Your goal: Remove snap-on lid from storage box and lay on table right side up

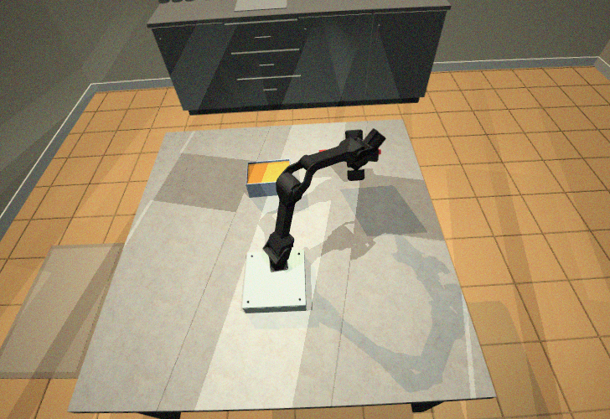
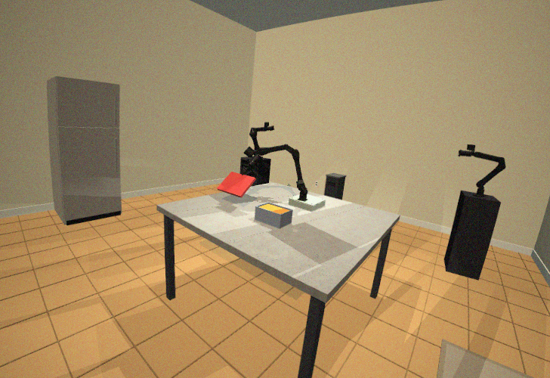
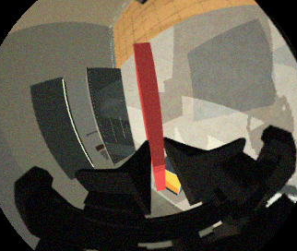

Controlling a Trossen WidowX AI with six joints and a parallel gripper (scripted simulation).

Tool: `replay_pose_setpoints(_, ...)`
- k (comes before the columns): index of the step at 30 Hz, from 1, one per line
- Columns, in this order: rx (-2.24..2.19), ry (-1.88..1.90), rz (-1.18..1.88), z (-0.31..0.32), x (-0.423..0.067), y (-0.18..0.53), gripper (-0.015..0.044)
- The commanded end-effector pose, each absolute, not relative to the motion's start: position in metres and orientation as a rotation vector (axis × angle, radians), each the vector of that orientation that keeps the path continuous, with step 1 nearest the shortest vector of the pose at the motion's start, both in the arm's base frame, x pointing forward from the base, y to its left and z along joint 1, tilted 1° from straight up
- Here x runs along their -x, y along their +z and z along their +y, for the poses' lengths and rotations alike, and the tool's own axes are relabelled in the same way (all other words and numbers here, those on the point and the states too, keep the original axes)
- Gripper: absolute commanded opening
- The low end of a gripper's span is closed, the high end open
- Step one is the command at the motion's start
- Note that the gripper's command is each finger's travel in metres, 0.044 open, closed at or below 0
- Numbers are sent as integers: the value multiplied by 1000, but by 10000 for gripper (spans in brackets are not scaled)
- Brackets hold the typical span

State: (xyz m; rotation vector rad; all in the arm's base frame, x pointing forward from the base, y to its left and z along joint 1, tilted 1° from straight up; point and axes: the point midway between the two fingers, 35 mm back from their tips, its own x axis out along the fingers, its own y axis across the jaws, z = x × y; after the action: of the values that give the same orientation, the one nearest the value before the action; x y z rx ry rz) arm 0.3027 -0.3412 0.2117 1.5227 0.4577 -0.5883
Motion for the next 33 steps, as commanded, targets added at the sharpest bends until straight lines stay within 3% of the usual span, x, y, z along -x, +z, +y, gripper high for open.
replay_pose_setpoints(1,-1516,-579,453,-341,-304,210,0)
replay_pose_setpoints(33,-1516,-579,453,-341,-305,184,0)
